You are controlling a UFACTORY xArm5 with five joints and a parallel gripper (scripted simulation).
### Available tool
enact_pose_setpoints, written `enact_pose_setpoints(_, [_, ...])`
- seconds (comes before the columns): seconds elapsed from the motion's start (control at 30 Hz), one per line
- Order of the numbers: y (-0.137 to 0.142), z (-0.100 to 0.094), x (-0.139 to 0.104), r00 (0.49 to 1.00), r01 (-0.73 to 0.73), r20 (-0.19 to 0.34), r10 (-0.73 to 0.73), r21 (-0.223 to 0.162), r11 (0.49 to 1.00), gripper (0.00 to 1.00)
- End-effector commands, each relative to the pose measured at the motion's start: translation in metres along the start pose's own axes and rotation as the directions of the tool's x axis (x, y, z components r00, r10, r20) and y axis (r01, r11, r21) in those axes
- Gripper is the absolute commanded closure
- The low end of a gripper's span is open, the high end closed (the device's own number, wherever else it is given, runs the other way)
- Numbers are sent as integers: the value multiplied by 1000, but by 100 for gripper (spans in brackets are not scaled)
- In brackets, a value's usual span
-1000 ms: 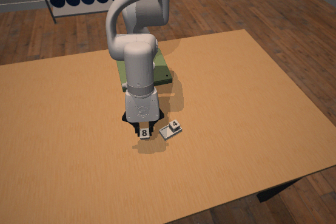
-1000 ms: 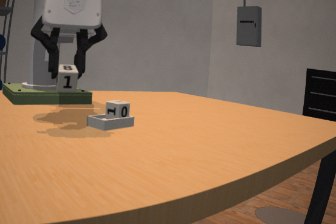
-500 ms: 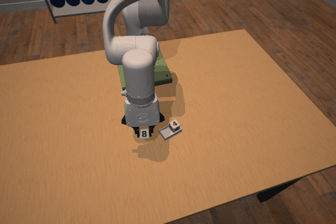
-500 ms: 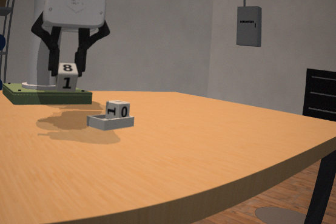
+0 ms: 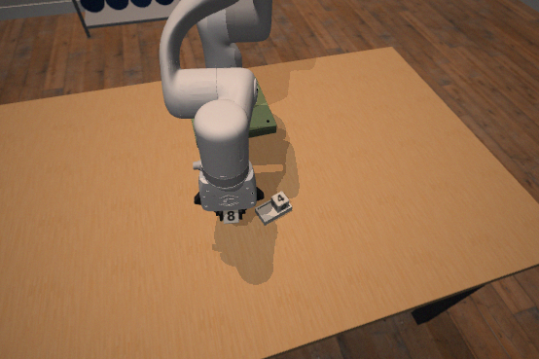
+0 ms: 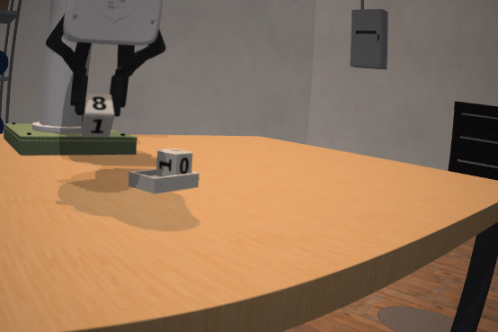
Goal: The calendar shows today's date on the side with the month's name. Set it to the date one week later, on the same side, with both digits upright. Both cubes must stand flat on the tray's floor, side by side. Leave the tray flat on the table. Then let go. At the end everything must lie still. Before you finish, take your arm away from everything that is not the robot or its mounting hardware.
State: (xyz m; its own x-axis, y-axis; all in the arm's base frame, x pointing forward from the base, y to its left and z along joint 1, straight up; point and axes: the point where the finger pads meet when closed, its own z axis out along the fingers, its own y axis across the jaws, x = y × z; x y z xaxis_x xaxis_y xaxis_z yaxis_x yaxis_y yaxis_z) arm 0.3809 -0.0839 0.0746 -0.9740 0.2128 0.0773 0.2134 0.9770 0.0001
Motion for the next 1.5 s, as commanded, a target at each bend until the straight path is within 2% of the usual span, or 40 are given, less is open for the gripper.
enact_pose_setpoints(0.0, [-1,-1,-4,996,0,-91,0,0,1000,71])
enact_pose_setpoints(0.1, [-1,-1,-4,994,0,-106,0,0,1000,71])
enact_pose_setpoints(0.2, [-1,-1,-6,982,0,-187,0,-1,1000,71])
enact_pose_setpoints(0.27, [-1,-1,-6,975,0,-220,-1,-1,1000,71])
enact_pose_setpoints(0.43, [-1,-1,-6,972,0,-235,-1,-1,1000,71])
enact_pose_setpoints(0.57, [-1,0,-8,942,0,-335,-1,-2,1000,71])
enact_pose_setpoints(0.7, [-1,0,-9,933,0,-360,-1,-2,1000,71])
enact_pose_setpoints(0.83, [-1,1,-11,891,0,-455,-1,-2,1000,71])
enact_pose_setpoints(1.03, [-1,1,-11,878,0,-479,-1,-2,1000,71])
enact_pose_setpoints(1.17, [0,2,-13,824,0,-567,-2,-2,1000,71])
enact_pose_setpoints(1.3, [0,2,-13,808,0,-589,-2,-2,1000,71])
enact_pose_setpoints(1.43, [0,4,-15,743,0,-670,-2,-2,1000,71])
enact_pose_setpoints(1.47, [0,4,-15,743,0,-670,-2,-2,1000,71])
